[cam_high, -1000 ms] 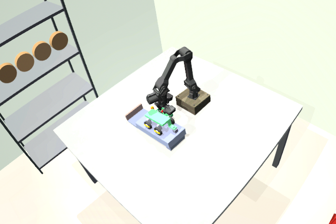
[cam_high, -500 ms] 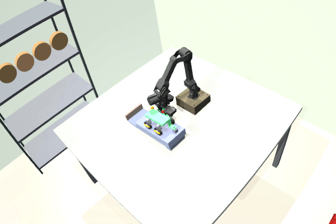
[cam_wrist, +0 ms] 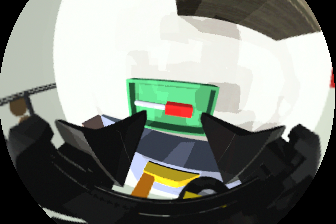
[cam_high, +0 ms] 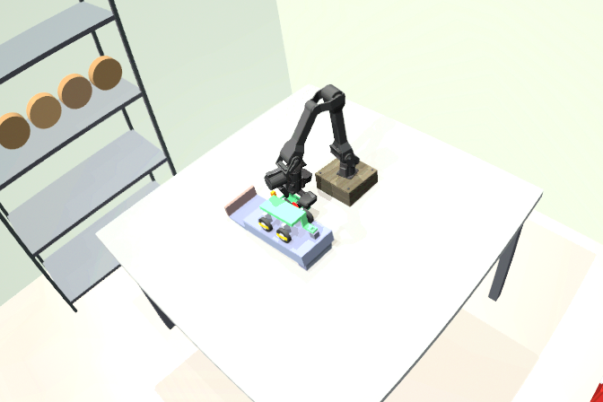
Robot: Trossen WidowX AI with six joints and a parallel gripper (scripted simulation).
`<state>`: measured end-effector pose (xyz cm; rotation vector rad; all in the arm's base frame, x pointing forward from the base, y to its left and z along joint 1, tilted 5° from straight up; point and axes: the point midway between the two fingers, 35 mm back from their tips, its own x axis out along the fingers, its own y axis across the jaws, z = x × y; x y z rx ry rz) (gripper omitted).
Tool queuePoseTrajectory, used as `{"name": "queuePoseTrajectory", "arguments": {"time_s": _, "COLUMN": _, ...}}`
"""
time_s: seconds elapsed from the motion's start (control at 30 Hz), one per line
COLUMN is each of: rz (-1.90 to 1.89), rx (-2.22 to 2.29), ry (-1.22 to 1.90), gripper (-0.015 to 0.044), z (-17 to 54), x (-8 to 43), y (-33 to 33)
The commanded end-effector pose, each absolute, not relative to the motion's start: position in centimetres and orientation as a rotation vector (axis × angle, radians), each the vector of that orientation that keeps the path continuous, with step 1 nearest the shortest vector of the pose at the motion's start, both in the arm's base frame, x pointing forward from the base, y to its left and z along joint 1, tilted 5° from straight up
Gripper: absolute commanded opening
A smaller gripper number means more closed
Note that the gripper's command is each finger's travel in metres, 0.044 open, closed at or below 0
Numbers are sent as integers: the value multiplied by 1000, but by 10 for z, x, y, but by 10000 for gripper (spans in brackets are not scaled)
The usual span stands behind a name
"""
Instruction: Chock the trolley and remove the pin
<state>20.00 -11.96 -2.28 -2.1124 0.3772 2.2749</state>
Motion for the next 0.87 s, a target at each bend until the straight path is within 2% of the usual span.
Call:
{"name": "queuePoseTrajectory", "arguments": {"time_s": 0.0, "rz": 2275, "rx": -2113, "ry": 379, "gripper": 340, "z": -22, "x": 200, "y": -120}}
{"name": "queuePoseTrajectory", "arguments": {"time_s": 0.23, "rz": 2276, "rx": -2108, "ry": 381, "gripper": 340, "z": 2, "x": 198, "y": -118}}
{"name": "queuePoseTrajectory", "arguments": {"time_s": 0.37, "rz": 2276, "rx": -2108, "ry": 381, "gripper": 440, "z": 12, "x": 198, "y": -118}}
{"name": "queuePoseTrajectory", "arguments": {"time_s": 0.83, "rz": 2276, "rx": -2108, "ry": 382, "gripper": 440, "z": 53, "x": 201, "y": -119}}
